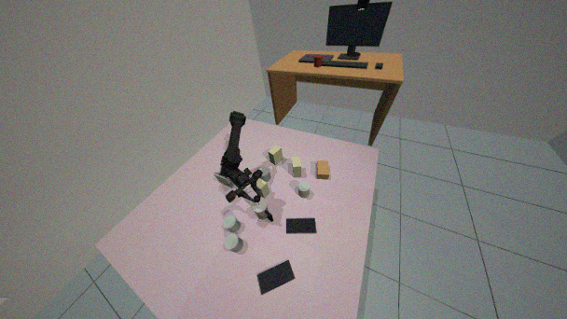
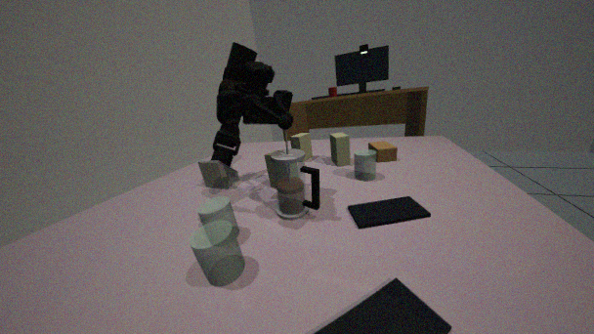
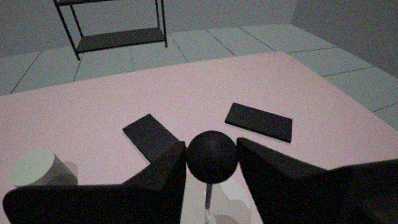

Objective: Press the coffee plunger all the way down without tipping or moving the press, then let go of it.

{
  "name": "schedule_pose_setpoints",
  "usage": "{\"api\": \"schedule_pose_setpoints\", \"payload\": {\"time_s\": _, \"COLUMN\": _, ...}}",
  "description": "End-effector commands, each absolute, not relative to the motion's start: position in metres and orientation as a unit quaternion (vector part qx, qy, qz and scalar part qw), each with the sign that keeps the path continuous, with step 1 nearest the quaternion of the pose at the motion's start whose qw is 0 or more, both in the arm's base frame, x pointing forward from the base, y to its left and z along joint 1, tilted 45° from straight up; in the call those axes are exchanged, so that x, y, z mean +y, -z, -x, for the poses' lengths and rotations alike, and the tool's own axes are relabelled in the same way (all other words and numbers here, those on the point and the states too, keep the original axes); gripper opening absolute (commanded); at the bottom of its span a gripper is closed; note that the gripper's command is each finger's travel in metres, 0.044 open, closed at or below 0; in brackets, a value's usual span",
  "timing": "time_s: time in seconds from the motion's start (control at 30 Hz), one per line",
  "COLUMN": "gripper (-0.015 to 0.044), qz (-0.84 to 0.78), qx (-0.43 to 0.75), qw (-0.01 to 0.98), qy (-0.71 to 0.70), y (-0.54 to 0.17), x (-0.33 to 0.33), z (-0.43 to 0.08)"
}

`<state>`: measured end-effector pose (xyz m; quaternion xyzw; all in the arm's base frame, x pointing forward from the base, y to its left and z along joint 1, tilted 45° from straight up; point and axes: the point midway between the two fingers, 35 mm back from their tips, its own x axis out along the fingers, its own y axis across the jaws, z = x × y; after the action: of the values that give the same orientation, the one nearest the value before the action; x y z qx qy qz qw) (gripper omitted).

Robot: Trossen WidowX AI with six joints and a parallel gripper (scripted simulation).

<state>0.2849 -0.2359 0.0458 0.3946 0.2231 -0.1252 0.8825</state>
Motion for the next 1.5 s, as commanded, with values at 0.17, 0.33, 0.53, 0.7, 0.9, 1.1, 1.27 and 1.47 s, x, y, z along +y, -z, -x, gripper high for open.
{"api": "schedule_pose_setpoints", "payload": {"time_s": 0.17, "gripper": 0.0122, "qz": -0.417, "qx": 0.250, "qw": 0.866, "qy": 0.114, "y": -0.018, "x": -0.209, "z": -0.290}}
{"api": "schedule_pose_setpoints", "payload": {"time_s": 0.33, "gripper": 0.0122, "qz": -0.417, "qx": 0.250, "qw": 0.866, "qy": 0.114, "y": -0.017, "x": -0.210, "z": -0.293}}
{"api": "schedule_pose_setpoints", "payload": {"time_s": 0.53, "gripper": 0.0122, "qz": -0.417, "qx": 0.249, "qw": 0.867, "qy": 0.113, "y": -0.017, "x": -0.212, "z": -0.295}}
{"api": "schedule_pose_setpoints", "payload": {"time_s": 0.7, "gripper": 0.0122, "qz": -0.417, "qx": 0.249, "qw": 0.867, "qy": 0.113, "y": -0.017, "x": -0.213, "z": -0.295}}
{"api": "schedule_pose_setpoints", "payload": {"time_s": 0.9, "gripper": 0.0122, "qz": -0.417, "qx": 0.249, "qw": 0.867, "qy": 0.113, "y": -0.017, "x": -0.214, "z": -0.295}}
{"api": "schedule_pose_setpoints", "payload": {"time_s": 1.1, "gripper": 0.0122, "qz": -0.417, "qx": 0.249, "qw": 0.867, "qy": 0.113, "y": -0.016, "x": -0.214, "z": -0.295}}
{"api": "schedule_pose_setpoints", "payload": {"time_s": 1.27, "gripper": 0.0122, "qz": -0.417, "qx": 0.249, "qw": 0.867, "qy": 0.113, "y": -0.016, "x": -0.215, "z": -0.296}}
{"api": "schedule_pose_setpoints", "payload": {"time_s": 1.47, "gripper": 0.0122, "qz": -0.417, "qx": 0.249, "qw": 0.867, "qy": 0.113, "y": -0.016, "x": -0.215, "z": -0.296}}
